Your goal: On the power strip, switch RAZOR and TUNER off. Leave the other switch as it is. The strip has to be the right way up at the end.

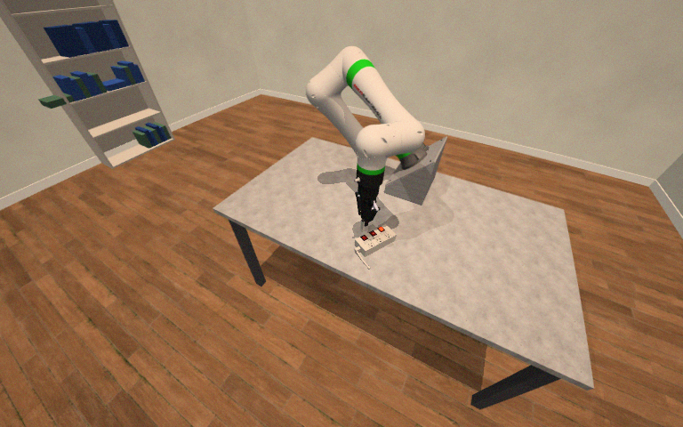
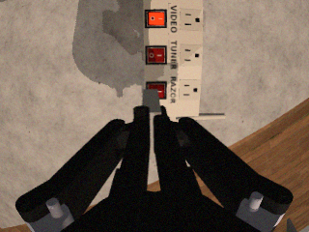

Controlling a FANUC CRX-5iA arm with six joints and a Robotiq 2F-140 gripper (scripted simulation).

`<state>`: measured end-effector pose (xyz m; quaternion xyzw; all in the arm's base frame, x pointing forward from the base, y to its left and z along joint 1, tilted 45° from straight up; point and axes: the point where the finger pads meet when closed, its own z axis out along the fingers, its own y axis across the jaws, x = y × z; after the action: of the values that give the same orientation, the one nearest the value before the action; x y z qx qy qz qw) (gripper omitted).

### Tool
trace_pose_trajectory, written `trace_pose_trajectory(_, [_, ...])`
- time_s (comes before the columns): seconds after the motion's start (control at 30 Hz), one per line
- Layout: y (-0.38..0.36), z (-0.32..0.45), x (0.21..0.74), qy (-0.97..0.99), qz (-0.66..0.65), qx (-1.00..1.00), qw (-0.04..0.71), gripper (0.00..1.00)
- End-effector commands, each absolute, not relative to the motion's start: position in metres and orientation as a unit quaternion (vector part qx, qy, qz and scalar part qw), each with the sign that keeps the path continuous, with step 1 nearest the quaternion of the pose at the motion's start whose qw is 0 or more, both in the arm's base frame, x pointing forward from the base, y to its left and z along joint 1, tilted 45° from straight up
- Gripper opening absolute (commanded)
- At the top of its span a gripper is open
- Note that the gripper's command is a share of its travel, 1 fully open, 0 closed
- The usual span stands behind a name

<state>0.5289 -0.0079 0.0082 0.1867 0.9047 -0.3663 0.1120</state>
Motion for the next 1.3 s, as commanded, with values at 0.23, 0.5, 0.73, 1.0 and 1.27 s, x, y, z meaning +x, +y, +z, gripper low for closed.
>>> trace_pose_trajectory(0.23, [-0.008, 0.008, 0.529, 0.905, -0.366, 0.187, 0.112, 0.0])
trace_pose_trajectory(0.5, [-0.004, 0.012, 0.529, 0.905, -0.366, 0.187, 0.112, 1.0])
trace_pose_trajectory(0.73, [0.015, 0.031, 0.527, 0.905, -0.366, 0.187, 0.112, 1.0])
trace_pose_trajectory(1.0, [0.036, 0.053, 0.525, 0.905, -0.366, 0.187, 0.112, 1.0])
trace_pose_trajectory(1.27, [0.051, 0.067, 0.523, 0.905, -0.366, 0.187, 0.112, 1.0])
